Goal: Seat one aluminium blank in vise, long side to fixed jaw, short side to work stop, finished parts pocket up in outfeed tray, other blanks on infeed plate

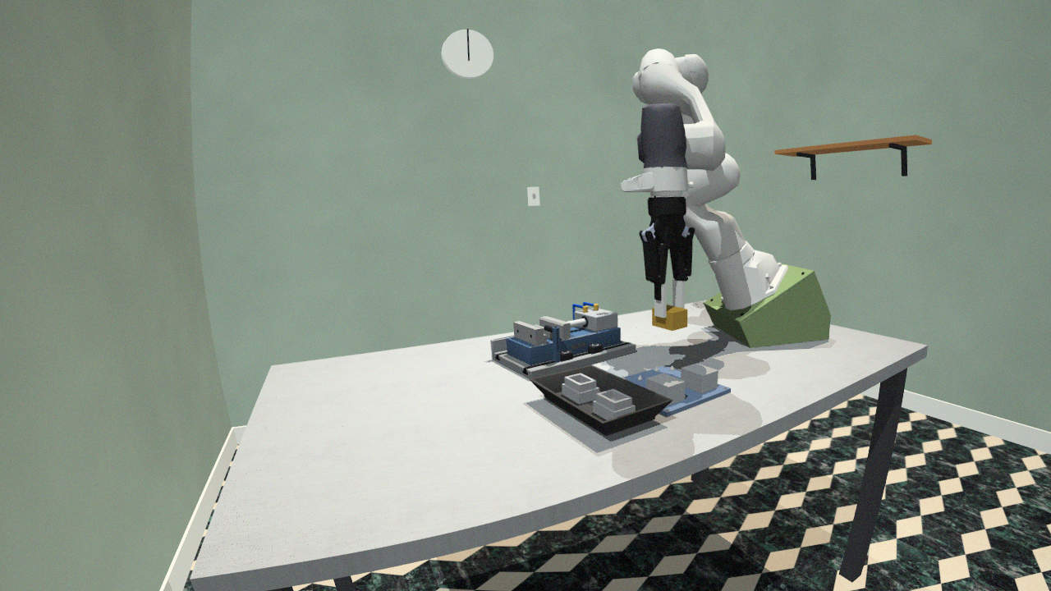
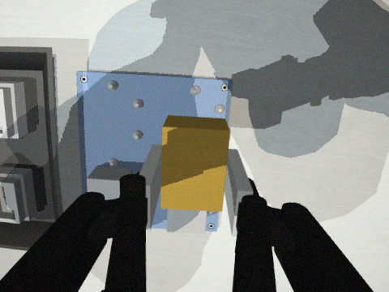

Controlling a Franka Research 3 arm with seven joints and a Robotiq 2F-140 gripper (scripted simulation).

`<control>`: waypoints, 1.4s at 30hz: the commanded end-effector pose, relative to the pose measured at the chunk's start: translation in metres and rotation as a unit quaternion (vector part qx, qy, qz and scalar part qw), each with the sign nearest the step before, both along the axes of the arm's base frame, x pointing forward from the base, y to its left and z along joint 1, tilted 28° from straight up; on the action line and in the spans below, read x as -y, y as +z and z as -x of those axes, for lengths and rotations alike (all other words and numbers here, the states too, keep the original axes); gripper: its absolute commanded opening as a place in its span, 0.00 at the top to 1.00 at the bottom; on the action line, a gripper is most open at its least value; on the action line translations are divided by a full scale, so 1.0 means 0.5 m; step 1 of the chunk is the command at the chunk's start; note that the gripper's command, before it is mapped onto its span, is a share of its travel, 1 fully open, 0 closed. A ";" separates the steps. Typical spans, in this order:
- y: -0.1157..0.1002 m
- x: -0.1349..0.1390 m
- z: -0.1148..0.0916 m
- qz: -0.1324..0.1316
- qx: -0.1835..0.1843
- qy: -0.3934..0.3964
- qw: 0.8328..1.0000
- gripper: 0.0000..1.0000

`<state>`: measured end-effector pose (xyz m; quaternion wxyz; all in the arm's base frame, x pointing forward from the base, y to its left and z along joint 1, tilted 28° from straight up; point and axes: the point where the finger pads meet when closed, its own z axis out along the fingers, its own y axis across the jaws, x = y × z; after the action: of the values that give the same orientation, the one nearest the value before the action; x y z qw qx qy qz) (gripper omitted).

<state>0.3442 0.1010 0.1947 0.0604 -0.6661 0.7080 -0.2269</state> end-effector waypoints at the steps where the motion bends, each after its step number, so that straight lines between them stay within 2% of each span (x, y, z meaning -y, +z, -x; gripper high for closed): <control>1: 0.000 -0.007 -0.013 -0.004 0.009 0.003 1.000 1.00; 29: -0.096 0.017 -0.059 -0.004 0.009 0.003 1.000 1.00; 42: -0.127 0.025 -0.073 -0.004 0.009 0.003 1.000 1.00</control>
<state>0.3717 0.0812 0.1290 0.0533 -0.6706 0.7043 -0.2266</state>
